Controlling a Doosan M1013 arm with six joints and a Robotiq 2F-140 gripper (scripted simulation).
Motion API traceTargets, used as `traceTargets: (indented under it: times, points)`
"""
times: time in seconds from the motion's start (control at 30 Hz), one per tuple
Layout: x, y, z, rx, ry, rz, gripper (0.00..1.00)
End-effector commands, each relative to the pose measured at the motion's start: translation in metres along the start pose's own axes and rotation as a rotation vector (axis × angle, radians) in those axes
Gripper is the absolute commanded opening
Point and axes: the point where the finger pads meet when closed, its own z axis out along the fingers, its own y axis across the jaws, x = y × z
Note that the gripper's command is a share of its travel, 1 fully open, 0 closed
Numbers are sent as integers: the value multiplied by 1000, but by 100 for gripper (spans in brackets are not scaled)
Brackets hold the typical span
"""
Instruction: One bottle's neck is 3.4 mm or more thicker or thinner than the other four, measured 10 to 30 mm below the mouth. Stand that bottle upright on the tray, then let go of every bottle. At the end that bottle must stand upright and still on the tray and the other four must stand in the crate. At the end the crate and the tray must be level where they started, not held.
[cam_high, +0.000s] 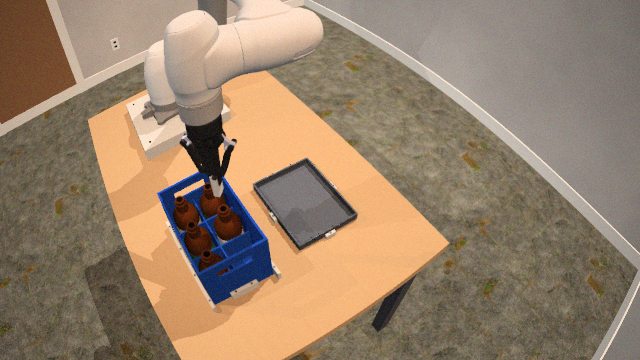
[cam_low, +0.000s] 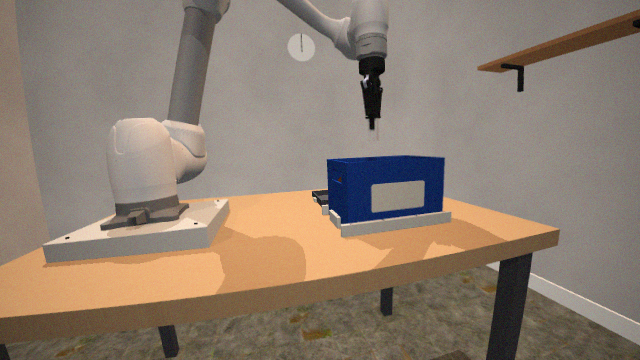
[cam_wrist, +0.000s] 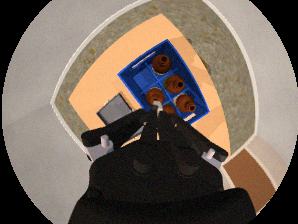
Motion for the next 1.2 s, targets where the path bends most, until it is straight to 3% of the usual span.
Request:
traceTargets:
  times: [0.0, 0.6, 0.93, 1.1, 1.13, 1.17]
  points:
    - [0, 0, 0, 0, 0, 0, 0]
    - [1, 0, 0, 0, 0, 0, 0]
    - [127, 2, 0, 0, 0, 0, 0]
    - [132, 3, 0, 0, 0, 0, 0]
    - [132, 3, 0, 0, 0, 0, 38]
    - [132, 3, 0, 0, 0, 0, 38]
